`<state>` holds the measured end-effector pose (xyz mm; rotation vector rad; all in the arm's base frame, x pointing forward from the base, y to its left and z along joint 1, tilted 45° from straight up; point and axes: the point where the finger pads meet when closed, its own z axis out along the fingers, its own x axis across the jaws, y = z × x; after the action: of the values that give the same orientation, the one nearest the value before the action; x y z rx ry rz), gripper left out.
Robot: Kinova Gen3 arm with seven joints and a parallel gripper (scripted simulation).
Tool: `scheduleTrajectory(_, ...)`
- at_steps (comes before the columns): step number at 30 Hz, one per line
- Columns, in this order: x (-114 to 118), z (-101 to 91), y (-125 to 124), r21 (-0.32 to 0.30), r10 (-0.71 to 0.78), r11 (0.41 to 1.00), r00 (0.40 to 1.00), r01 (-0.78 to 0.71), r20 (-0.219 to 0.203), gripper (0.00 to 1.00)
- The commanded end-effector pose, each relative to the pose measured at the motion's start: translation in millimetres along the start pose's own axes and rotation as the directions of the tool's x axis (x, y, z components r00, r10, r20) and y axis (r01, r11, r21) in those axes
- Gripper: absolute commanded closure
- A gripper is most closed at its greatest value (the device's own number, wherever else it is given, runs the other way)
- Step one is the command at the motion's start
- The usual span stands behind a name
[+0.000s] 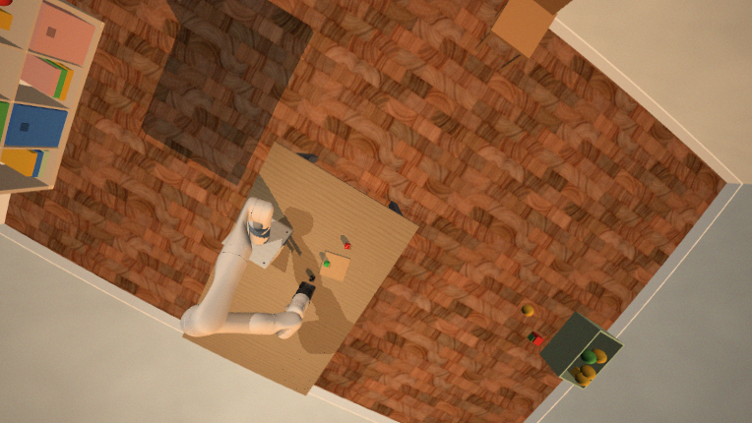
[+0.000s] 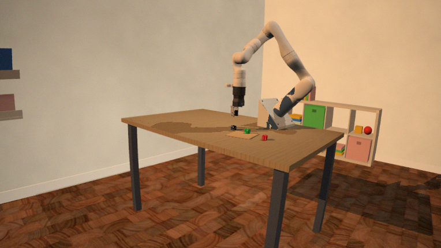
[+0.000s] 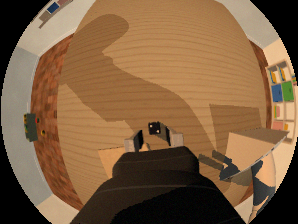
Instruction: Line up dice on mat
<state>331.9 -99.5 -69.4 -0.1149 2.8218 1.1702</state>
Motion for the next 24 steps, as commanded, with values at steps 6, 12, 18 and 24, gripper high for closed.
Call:
scheduleTrajectory(6, 0, -0.6, 0, 0.001, 0.000, 1.000, 1.000, 0.000, 0.001, 0.21)
scheduleTrajectory(12, 0, 1.3, 0, 0.001, 0.000, 1.000, 1.000, 0.000, 0.001, 0.21)
scheduleTrajectory(18, 0, 5.9, -1, 0.001, 0.000, 1.000, 1.000, 0.000, 0.001, 0.21)
scheduleTrajectory(24, 0, 10.4, -1, 0.001, 0.000, 1.000, 1.000, 0.000, 0.001, 0.21)
